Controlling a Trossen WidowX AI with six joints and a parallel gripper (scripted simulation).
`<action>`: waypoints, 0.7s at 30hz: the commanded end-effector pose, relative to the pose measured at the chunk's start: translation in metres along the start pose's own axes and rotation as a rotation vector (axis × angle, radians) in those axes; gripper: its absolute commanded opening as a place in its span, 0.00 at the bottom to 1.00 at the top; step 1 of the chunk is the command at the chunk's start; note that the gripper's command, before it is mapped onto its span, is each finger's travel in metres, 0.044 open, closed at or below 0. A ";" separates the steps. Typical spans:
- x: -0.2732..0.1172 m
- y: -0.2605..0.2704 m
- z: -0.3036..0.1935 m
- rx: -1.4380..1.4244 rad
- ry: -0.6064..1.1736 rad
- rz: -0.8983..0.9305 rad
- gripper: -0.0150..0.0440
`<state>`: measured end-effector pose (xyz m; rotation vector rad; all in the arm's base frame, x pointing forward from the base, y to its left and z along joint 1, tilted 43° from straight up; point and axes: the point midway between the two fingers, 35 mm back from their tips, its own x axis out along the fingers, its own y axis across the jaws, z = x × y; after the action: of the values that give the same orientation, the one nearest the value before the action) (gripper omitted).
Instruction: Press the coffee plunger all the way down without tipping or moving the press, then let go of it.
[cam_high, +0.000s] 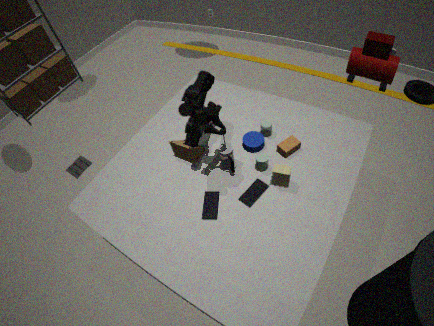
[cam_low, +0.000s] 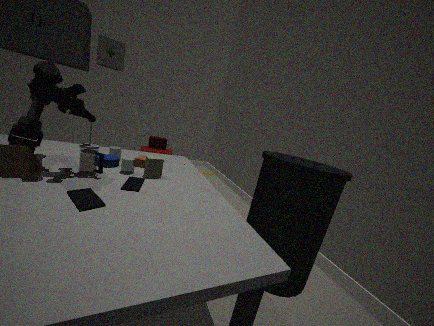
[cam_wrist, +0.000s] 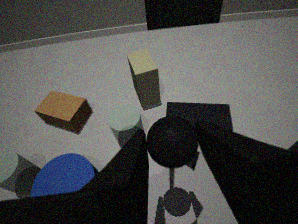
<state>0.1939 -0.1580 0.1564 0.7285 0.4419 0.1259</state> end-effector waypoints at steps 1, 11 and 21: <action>0.007 -0.001 -0.012 0.007 0.024 0.000 0.47; 0.016 -0.002 -0.026 0.007 0.026 -0.002 0.47; 0.025 -0.002 -0.040 0.007 0.026 -0.003 0.47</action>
<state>0.1995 -0.1381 0.1332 0.7174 0.4360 0.1272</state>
